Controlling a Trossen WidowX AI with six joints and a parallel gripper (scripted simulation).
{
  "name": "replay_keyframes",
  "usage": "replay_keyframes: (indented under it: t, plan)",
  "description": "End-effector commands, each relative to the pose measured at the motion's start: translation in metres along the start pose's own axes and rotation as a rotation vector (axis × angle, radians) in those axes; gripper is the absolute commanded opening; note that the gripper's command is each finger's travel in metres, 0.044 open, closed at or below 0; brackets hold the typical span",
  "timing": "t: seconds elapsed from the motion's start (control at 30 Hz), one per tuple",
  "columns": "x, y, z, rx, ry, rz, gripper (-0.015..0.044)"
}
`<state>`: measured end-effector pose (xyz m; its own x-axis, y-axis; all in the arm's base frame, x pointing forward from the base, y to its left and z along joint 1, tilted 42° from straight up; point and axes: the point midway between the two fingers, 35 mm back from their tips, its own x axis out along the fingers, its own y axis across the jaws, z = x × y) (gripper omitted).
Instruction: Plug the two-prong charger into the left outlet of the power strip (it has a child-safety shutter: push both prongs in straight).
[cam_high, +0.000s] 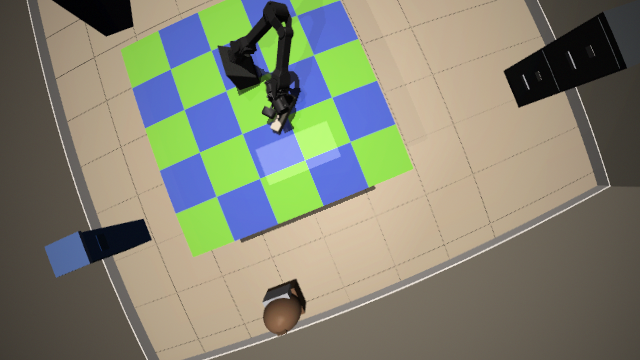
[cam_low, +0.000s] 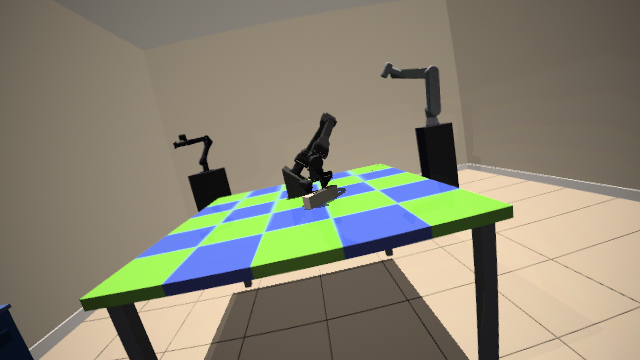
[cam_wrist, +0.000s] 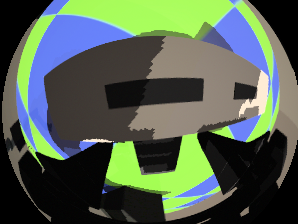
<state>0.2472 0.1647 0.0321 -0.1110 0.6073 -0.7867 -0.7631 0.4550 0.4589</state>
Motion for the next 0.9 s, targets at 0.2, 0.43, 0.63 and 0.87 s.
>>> replay_keyframes:
  t: [0.2, 0.43, 0.63, 0.87]
  plan:
    - [0.000, 0.001, -0.003, -0.013, -0.015, 0.003, 0.0440]
    - [0.000, 0.001, -0.006, -0.016, -0.019, 0.003, 0.0440]
    - [0.001, 0.000, -0.014, -0.016, -0.018, 0.003, 0.0440]
    - [0.002, -0.001, -0.024, -0.016, -0.018, 0.002, 0.0440]
